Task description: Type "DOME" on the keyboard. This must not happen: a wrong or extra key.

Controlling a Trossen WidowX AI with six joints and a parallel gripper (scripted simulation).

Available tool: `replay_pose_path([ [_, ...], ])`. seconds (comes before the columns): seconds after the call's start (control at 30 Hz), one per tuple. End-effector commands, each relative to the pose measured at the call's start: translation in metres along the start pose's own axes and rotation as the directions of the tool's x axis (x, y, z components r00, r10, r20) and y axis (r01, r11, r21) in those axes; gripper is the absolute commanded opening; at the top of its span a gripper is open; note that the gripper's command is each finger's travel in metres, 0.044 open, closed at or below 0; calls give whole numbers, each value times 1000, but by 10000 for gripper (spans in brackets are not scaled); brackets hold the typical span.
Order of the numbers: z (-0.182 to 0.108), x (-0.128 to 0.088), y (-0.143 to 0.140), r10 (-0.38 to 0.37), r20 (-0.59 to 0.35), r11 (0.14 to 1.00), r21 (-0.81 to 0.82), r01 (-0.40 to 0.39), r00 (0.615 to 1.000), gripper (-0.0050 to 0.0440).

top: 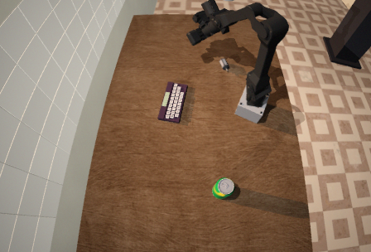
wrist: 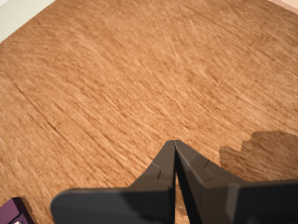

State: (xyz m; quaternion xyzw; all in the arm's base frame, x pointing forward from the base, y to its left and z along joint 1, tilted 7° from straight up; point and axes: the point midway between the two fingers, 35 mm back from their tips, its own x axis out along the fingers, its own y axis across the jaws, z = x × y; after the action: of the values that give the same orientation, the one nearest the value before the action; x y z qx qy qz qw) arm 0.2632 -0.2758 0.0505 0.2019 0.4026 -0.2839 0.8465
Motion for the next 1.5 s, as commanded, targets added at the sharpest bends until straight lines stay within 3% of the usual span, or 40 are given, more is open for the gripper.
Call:
replay_pose_path([
  [0.0, 7, -4, 0, -2, 22, 1000, -4, 2, 1000, 0],
  [0.1, 7, 1, 7, 9, 4, 1000, -9, -9, 1000, 0],
  [0.17, 3, 6, 28, 37, -33, 999, -34, -38, 999, -1],
  [0.33, -23, 18, 114, 129, -197, 978, -139, -157, 972, -3],
  [0.47, -57, 17, 179, 157, -334, 943, -227, -241, 929, -5],
  [0.53, -77, 13, 208, 155, -399, 921, -272, -278, 904, -13],
  [0.6, -77, 13, 208, 155, -399, 921, -272, -278, 904, -13],
  [0.87, -171, -24, 300, 50, -603, 798, -456, -395, 797, -50],
  [1.0, -191, -34, 313, 15, -628, 767, -492, -412, 778, -50],
  [1.33, -188, -33, 310, 16, -628, 766, -492, -414, 778, -50],
  [1.47, -176, -16, 278, 7, -640, 766, -490, -415, 769, -50],
])
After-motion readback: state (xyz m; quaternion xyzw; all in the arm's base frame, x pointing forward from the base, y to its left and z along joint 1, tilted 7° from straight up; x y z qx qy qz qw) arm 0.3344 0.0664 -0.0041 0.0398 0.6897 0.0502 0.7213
